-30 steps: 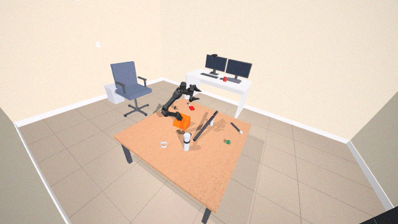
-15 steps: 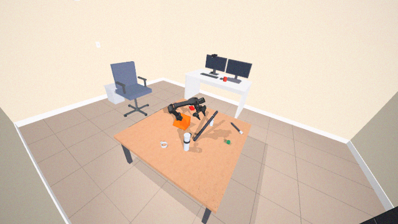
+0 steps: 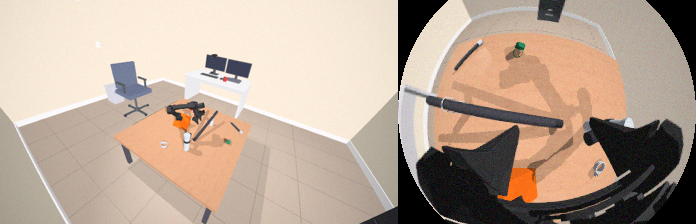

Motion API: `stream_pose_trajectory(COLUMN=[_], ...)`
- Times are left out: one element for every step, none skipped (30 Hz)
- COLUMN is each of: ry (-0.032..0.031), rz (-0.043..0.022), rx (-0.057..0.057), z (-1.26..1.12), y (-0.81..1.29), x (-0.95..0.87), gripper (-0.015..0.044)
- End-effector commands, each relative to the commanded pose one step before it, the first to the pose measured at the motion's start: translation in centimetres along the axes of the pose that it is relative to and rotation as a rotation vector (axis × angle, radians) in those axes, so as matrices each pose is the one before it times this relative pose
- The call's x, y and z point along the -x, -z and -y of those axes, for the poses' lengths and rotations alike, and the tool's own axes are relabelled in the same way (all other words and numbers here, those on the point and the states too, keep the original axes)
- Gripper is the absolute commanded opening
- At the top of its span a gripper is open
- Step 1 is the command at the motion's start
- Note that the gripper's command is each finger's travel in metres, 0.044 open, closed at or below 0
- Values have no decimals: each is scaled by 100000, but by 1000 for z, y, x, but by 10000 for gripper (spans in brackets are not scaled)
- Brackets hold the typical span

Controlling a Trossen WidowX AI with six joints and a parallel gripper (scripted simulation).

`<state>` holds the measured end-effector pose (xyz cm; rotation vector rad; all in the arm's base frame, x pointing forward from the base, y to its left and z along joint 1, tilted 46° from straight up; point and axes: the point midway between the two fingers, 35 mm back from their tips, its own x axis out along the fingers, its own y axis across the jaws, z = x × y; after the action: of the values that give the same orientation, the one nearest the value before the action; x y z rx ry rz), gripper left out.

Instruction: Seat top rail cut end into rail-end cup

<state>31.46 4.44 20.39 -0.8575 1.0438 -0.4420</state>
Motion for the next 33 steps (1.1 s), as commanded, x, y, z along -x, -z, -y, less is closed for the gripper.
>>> stream_pose_trajectory(ry=[-6054, -1065, -980, -879, -765, -640, -506, -366, -222, -78, 67, 331, 262, 344, 423, 429, 473, 516, 453, 460, 372, 340, 275, 129, 78, 28, 0, 0, 0, 0, 0, 0, 0], rz=[-1066, 243, 376, 494, 597, 682, 748, 795, 822, 828, 814, 863, 645, 600, 551, 431, 372, 315, 212, 160, 90, 50, 17, 0, -3, -2, 0, 0, 0, 0, 0, 0, 0], rx=[31818, 7130, 7134, 7138, 7145, 7152, 7161, 7171, 7183, 7193, 7211, 5989, 3883, 3889, 3908, 4279, 4260, 4177, 4667, 4821, 5171, 5277, 5406, 3500, 2097, 757, 0, 0, 0, 0, 0, 0, 0], z=[2912, 485, 436, 383, 328, 270, 210, 150, 88, 27, -33, -76, -126, -155, -184, -183, -201, -220, -195, -202, -168, -159, -133, -65, -40, -15, 0, 0, 0, 0, 0, 0, 0], y=[1528, 506, 546, 580, 609, 632, 650, 662, 667, 667, 660, 588, 568, 551, 535, 451, 425, 404, 316, 289, 212, 178, 132, 58, 33, 12, 0, 0, 0, 0, 0, 0, 0], x=[-437, -26, -8, 10, 27, 45, 63, 81, 98, 116, 133, 155, 148, 160, 173, 161, 167, 175, 149, 149, 119, 108, 87, 41, 25, 9, 0, 0, 0, 0, 0, 0, 0], gripper=[440, 440, 440, 440, 440, 440, 440, 440, 440, 440, 440, 440, 440, 440, 440, 440, 440, 440, 440, 440, 440, 440, 440, 440, 440, 440, 440, 440, 440, 440, 440, 440, 440])
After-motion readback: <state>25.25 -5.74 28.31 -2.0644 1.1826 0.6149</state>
